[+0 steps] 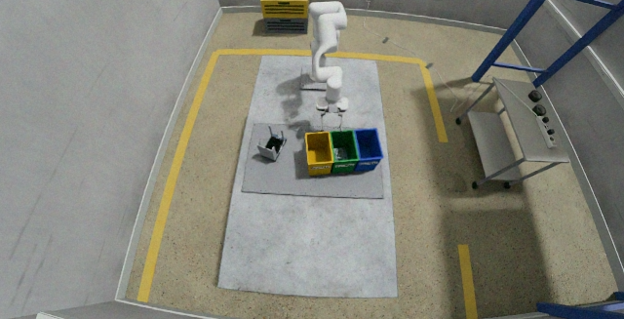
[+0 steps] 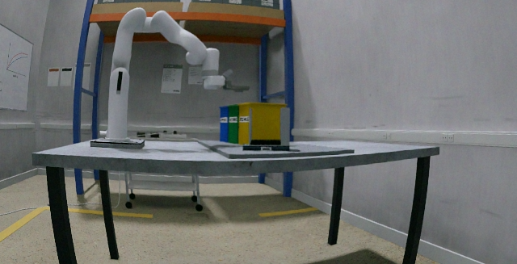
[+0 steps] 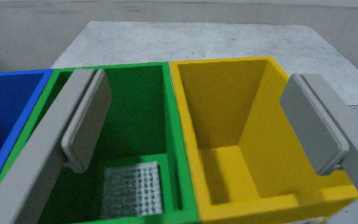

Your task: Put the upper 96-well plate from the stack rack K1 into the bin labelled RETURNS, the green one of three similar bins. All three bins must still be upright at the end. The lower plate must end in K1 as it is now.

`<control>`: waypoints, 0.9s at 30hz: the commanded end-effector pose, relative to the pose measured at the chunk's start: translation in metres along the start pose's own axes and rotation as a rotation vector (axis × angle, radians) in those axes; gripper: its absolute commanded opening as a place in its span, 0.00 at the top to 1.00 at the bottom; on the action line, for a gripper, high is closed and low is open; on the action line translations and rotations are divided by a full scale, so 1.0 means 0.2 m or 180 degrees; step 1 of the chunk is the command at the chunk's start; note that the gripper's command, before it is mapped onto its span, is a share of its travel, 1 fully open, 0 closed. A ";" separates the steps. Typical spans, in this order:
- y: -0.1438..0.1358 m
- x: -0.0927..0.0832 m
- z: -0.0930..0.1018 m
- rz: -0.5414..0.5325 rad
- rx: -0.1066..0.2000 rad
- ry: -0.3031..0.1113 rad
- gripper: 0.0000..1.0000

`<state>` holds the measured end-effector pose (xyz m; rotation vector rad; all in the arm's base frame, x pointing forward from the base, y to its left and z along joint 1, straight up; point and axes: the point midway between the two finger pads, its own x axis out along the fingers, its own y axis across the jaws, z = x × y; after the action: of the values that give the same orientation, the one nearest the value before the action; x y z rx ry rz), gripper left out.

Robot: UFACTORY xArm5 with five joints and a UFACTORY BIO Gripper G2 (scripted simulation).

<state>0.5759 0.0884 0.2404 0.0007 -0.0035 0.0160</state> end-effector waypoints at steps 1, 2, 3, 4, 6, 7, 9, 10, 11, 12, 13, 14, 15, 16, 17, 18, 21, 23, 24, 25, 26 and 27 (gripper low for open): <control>-0.09 -0.05 0.06 0.0023 -0.0014 -0.0032 0.82; -0.11 -0.07 0.07 0.0023 -0.0015 -0.0032 0.82; -0.13 -0.08 0.08 0.0023 -0.0015 -0.0032 0.82; -0.15 -0.09 0.09 0.0023 -0.0015 -0.0032 0.82; -0.19 -0.12 0.11 0.0023 -0.0016 -0.0032 0.82; -0.21 -0.13 0.12 0.0023 -0.0016 -0.0032 0.82; -0.25 -0.15 0.14 0.0023 -0.0016 -0.0032 0.82; -0.25 -0.15 0.14 0.0023 -0.0016 -0.0032 0.82; -0.25 -0.15 0.14 0.0023 -0.0016 -0.0032 0.82; -0.27 -0.16 0.15 0.0023 -0.0017 -0.0032 0.82; -0.28 -0.18 0.16 0.0023 -0.0017 -0.0032 0.82; -0.30 -0.19 0.17 0.0023 -0.0017 -0.0032 0.82; -0.32 -0.20 0.18 0.0023 -0.0017 -0.0032 0.82; -0.34 -0.21 0.19 0.0023 -0.0018 -0.0032 0.82; -0.36 -0.23 0.20 0.0023 -0.0018 -0.0032 0.82; -0.38 -0.24 0.20 0.0023 -0.0018 -0.0032 0.82; -0.38 -0.24 0.20 0.0023 -0.0018 -0.0032 0.82; -0.38 -0.24 0.20 0.0023 -0.0018 -0.0032 0.82; -0.38 -0.24 0.20 0.0023 -0.0018 -0.0032 0.82; -0.38 -0.24 0.20 0.0023 -0.0018 -0.0032 0.82; -0.38 -0.24 0.20 0.0023 -0.0018 -0.0032 0.82; -0.38 -0.24 0.20 0.0023 -0.0018 -0.0032 0.82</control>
<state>0.5288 0.0108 0.2783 0.0000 -0.0050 0.0168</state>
